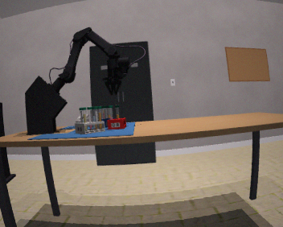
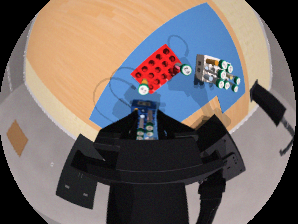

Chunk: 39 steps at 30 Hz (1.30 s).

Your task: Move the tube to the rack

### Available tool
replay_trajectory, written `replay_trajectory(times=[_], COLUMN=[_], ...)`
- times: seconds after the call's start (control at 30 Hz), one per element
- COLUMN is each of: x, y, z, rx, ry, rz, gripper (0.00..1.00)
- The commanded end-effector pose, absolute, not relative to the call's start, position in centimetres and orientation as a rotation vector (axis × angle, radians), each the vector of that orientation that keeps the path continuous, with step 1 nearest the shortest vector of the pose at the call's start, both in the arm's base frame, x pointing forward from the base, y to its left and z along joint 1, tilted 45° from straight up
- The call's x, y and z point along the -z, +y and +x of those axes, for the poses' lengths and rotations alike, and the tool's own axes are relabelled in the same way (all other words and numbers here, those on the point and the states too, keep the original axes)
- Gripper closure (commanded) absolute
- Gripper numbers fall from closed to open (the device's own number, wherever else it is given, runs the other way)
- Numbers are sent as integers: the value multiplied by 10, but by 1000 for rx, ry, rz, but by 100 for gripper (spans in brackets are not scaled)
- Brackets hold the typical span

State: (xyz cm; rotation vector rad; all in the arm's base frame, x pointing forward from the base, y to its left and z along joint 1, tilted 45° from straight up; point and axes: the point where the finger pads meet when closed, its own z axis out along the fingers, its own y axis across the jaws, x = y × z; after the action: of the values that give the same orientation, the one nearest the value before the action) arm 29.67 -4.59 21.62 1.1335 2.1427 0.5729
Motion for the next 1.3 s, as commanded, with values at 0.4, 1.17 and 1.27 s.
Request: replay_trajectory(times=[0.4,1.17,1.27], x=[-229,-201,-205], y=[-50,-45,-46], z=[298,326,330], rx=[-524,-534,-537], ry=[2110,2132,2121], rz=[1195,1197,1189], gripper=[70,70,70])
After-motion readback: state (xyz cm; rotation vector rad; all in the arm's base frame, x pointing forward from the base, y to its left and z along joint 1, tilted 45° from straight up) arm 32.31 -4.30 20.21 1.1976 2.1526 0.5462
